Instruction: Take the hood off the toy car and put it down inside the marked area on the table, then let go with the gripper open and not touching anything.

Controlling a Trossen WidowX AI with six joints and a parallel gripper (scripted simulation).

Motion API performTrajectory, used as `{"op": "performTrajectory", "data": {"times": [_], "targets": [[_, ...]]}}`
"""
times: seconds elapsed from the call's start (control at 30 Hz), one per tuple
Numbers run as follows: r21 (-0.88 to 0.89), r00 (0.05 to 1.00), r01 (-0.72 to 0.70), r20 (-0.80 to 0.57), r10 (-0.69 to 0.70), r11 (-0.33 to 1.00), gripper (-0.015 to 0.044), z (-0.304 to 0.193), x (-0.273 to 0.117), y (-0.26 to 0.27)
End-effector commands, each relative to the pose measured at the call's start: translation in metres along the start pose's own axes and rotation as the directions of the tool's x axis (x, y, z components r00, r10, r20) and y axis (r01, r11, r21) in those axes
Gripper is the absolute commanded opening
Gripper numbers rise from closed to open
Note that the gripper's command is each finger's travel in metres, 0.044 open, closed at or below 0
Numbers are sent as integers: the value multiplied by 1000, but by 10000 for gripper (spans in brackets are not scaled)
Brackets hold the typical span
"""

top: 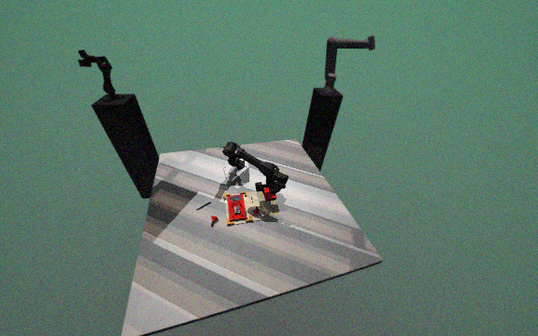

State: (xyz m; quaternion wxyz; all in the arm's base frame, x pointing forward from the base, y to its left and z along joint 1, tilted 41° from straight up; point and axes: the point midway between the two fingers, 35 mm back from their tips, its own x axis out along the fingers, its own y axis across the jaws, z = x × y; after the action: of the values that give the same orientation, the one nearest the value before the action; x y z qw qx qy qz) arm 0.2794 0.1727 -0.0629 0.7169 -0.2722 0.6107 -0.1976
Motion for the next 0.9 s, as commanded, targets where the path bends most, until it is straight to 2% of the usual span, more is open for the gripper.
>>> {"op": "performTrajectory", "data": {"times": [0.0,0.87], "targets": [[-5,1000,3,2,-3,1000,0,0,4,0],[-5,1000,4,2,-4,1000,0,0,28,0]]}}
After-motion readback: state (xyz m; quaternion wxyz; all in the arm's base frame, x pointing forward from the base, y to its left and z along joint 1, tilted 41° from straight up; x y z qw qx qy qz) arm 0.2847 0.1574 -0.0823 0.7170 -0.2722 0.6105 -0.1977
